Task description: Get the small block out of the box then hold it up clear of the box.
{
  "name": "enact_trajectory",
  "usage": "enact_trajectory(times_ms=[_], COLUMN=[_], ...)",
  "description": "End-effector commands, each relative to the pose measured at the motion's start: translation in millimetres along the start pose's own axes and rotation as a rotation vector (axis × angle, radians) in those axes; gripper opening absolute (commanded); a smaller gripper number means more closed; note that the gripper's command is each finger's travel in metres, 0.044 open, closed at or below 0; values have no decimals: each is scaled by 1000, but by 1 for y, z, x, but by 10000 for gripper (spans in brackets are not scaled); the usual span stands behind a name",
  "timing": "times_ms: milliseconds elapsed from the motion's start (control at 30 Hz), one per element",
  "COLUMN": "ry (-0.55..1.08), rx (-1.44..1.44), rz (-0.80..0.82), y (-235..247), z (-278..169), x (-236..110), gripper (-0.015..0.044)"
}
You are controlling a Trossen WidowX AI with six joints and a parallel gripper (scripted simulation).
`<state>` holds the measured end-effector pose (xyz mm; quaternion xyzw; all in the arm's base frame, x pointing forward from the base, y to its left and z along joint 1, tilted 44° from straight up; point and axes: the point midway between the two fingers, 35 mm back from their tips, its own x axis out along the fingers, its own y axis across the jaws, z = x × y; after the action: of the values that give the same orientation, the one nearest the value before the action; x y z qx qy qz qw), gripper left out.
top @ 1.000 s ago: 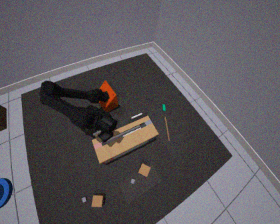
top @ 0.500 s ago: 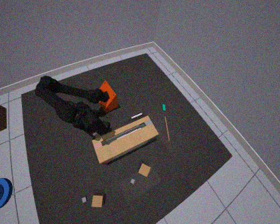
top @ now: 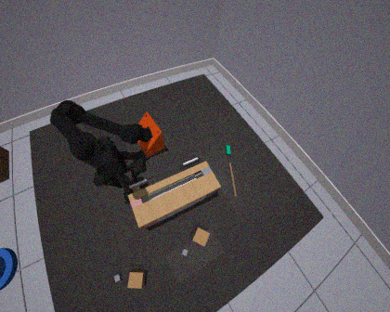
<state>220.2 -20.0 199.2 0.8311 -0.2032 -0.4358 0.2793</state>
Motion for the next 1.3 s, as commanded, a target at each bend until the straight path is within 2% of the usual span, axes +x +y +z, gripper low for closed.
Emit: enact_trajectory(times_ms=[0,200,300,867,1267], ry=[21,21,3,-58,-45], rx=[-112,-112,4,1834,2565], rz=[-11,-11,-10,47,72], y=[0,0,2,8,9], z=[5,5,8,28,32], x=[1,1,5,40,51], gripper=[285,285,285,285,285])
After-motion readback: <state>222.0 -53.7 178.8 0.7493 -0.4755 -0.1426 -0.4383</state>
